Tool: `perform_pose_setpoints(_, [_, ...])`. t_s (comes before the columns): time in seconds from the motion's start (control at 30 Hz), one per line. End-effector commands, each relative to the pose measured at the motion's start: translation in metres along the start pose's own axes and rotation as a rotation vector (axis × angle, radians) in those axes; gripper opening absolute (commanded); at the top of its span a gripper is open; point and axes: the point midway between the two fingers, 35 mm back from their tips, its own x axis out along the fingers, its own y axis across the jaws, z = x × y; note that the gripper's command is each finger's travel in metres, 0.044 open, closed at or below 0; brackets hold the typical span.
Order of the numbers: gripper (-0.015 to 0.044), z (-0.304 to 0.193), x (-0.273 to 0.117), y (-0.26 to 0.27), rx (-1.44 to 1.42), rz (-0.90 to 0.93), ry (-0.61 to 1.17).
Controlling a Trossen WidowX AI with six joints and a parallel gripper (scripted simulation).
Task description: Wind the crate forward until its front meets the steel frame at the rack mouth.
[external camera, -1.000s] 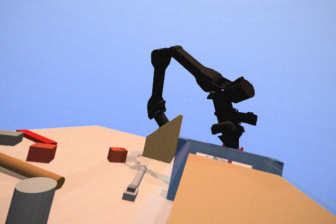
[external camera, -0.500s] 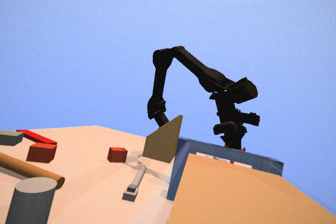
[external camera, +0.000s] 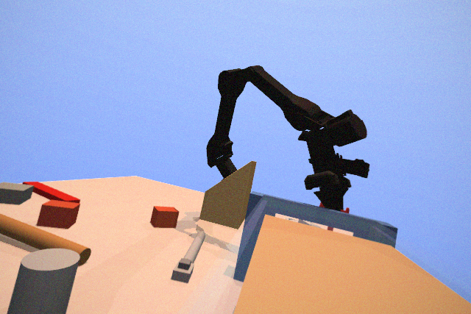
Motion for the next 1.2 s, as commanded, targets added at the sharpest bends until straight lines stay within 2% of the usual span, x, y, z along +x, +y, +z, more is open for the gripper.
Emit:
perform_pose_setpoints(0.0, [0.0000,0.011,0.005,0.024,-0.022,0.038,-0.021])
perform_pose_setpoints(1.17, [0.0000,0.019,0.007,0.057,-0.023,0.040,-0.023])
